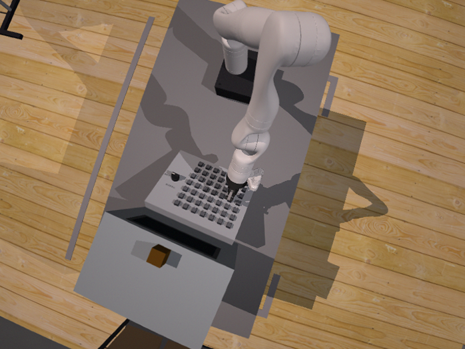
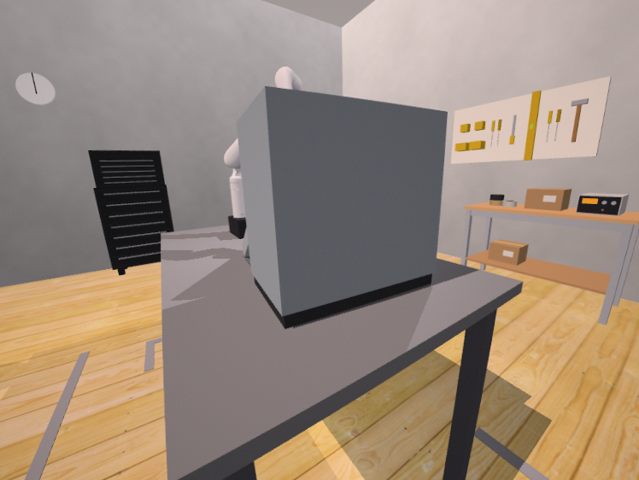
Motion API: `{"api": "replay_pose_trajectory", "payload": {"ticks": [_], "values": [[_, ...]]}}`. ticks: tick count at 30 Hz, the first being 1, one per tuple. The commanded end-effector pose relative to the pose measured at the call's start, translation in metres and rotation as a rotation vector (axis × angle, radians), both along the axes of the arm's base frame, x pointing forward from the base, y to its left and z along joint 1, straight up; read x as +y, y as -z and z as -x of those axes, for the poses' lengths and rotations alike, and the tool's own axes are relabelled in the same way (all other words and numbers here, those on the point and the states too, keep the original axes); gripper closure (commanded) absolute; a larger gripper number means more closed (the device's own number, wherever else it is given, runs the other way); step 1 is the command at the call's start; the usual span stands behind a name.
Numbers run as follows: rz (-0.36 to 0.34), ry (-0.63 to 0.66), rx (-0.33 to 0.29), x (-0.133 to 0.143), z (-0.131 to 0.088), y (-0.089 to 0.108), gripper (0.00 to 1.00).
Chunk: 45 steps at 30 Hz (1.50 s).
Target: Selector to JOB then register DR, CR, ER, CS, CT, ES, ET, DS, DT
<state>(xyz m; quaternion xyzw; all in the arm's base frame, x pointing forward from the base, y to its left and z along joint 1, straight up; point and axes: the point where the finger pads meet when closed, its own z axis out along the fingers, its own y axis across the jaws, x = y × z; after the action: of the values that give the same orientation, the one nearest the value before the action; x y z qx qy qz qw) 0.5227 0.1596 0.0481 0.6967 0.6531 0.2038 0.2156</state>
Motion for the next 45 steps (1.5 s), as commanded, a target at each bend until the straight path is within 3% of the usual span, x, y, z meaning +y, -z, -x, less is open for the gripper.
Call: {"api": "replay_pose_trajectory", "payload": {"ticks": [1,22,45], "values": [[-0.001,0.0,-0.002,0.0,-0.001,-0.001,0.9],[-0.001,0.0,-0.002,0.0,0.0,-0.002,0.9],[-0.001,0.0,-0.002,0.001,0.017,-0.026,0.9]]}}
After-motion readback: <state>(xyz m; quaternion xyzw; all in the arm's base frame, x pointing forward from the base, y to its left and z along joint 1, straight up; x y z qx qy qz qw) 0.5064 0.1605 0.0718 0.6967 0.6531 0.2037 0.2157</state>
